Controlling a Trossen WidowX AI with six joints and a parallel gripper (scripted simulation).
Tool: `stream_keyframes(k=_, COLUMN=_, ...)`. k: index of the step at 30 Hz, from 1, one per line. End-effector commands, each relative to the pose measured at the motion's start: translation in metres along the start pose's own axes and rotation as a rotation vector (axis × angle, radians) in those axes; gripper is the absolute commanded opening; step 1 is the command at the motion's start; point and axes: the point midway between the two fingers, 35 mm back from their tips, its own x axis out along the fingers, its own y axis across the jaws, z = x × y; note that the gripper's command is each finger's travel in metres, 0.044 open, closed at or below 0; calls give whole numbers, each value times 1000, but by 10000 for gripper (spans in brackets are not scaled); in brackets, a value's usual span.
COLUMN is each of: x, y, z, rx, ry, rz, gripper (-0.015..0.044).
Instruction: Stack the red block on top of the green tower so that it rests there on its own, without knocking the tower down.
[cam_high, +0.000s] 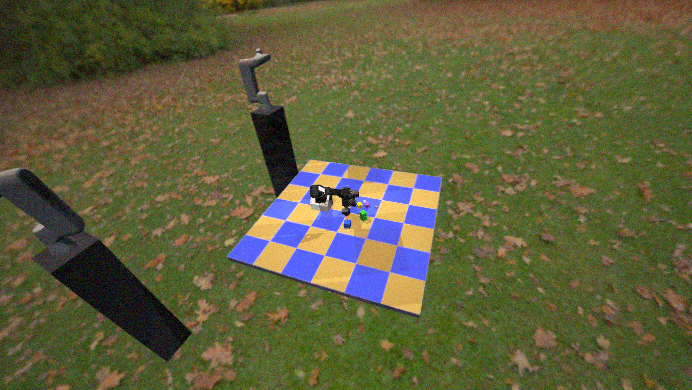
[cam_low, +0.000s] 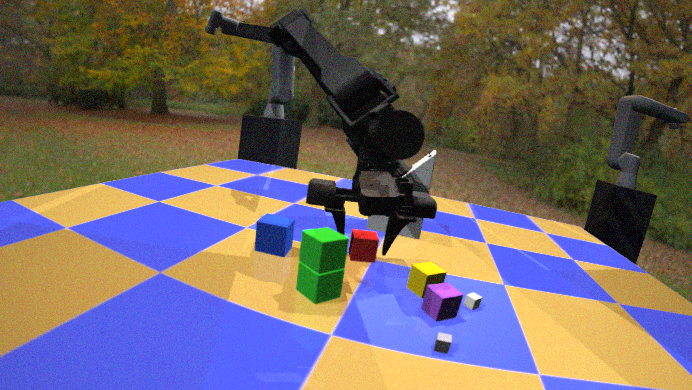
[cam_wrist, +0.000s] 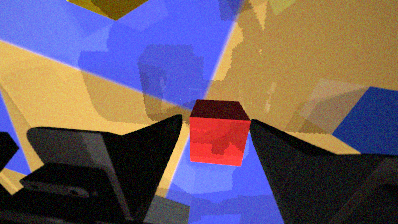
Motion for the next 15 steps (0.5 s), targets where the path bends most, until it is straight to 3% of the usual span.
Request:
stream_keyframes(k=1, x=0, y=0, z=-1, rx=-5, ry=2, rz=-5, gripper=204)
stream_keyframes(k=3, x=0, y=0, z=-1, rx=-5, ry=2, rz=-5, gripper=151)
stream_keyframes(k=10, x=0, y=0, z=-1, rx=-5, ry=2, rz=-5, gripper=105)
stream_keyframes(k=14, x=-7, y=0, z=0, rx=-5, ry=1, rz=-4, gripper=0)
stream_keyframes(k=15, x=-11, y=0, z=0, rx=-5, ry=1, rz=-3, gripper=0)
